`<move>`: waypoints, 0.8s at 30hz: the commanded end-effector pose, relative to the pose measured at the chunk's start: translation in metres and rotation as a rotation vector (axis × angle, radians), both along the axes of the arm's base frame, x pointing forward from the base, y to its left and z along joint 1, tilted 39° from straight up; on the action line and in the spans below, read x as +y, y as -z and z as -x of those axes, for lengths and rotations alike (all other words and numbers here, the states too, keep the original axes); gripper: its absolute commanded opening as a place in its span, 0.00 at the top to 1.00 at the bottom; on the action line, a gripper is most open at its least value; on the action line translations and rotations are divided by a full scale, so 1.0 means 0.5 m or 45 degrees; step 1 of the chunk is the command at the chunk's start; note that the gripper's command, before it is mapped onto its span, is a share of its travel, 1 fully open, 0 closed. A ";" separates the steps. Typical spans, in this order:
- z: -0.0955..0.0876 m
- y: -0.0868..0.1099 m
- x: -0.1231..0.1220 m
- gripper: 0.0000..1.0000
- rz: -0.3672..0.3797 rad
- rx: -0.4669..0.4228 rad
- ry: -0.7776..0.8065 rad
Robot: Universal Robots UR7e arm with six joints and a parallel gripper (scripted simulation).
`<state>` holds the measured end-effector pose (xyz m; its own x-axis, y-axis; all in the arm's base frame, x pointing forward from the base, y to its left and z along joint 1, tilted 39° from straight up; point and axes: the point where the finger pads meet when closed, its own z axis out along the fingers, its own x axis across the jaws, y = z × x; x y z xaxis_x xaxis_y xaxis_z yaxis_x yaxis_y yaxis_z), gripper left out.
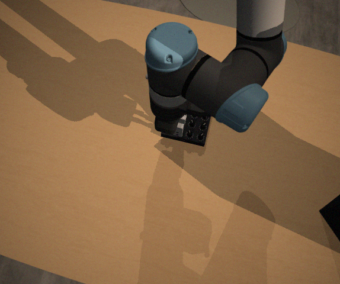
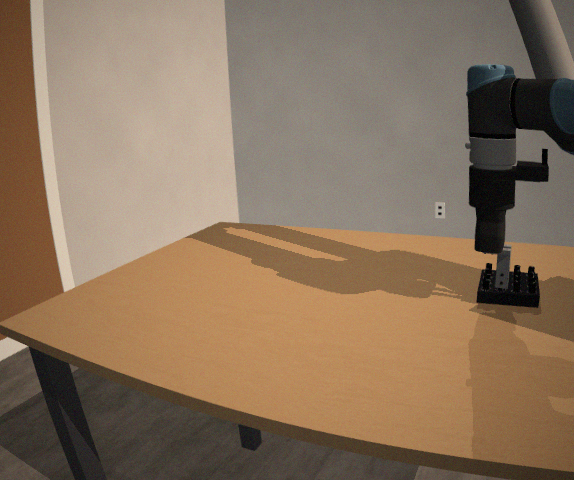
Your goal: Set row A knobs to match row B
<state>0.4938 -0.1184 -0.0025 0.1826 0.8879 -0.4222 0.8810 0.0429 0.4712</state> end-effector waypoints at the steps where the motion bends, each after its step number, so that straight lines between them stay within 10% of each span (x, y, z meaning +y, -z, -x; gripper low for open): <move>1: 0.000 -0.001 0.000 0.70 0.001 -0.001 -0.001; 24: 0.000 -0.001 0.000 0.54 0.001 -0.001 -0.001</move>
